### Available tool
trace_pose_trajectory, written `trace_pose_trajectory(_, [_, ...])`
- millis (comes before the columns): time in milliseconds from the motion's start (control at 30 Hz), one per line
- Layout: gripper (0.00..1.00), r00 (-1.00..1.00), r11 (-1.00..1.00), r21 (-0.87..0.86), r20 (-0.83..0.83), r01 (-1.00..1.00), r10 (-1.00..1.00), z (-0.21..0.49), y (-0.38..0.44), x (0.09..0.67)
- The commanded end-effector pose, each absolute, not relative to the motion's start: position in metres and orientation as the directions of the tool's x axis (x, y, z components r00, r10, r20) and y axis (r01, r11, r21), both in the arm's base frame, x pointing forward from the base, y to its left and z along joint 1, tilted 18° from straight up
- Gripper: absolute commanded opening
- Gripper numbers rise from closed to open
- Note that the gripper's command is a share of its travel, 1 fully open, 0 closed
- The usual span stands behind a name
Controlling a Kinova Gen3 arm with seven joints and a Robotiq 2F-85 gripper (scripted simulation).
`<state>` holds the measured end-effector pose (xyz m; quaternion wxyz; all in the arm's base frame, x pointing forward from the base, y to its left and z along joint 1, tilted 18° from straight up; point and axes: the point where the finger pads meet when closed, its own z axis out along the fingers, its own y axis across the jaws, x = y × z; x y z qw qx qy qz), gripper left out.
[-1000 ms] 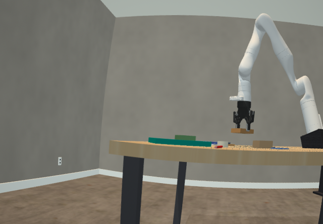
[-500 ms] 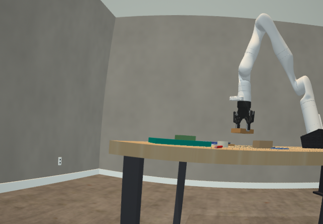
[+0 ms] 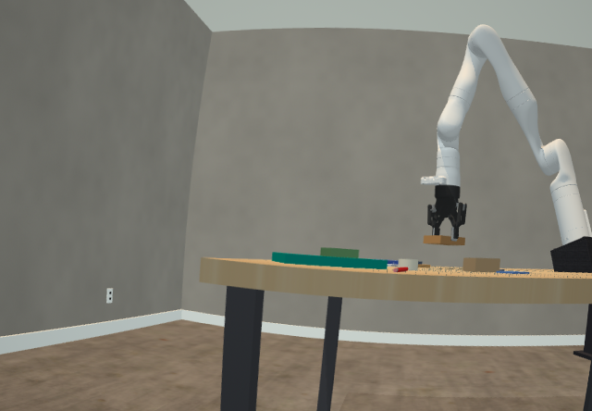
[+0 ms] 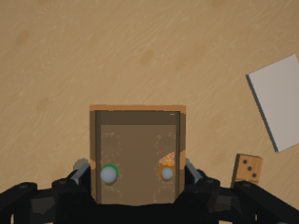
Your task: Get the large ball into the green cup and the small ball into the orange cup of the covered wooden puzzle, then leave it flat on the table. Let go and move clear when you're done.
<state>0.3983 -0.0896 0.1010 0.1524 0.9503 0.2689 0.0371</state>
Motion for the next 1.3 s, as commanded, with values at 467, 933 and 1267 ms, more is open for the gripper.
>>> trace_pose_trajectory(467, [0.72, 0.852, -0.809, 0.31, -0.01, 0.5, 0.523, 0.101, -0.09, 0.399])
trace_pose_trajectory(933, [0.72, 0.852, -0.809, 0.31, -0.01, 0.5, 0.523, 0.093, -0.092, 0.4])
trace_pose_trajectory(1267, [0.72, 0.852, -0.809, 0.31, -0.01, 0.5, 0.523, 0.083, -0.094, 0.402])
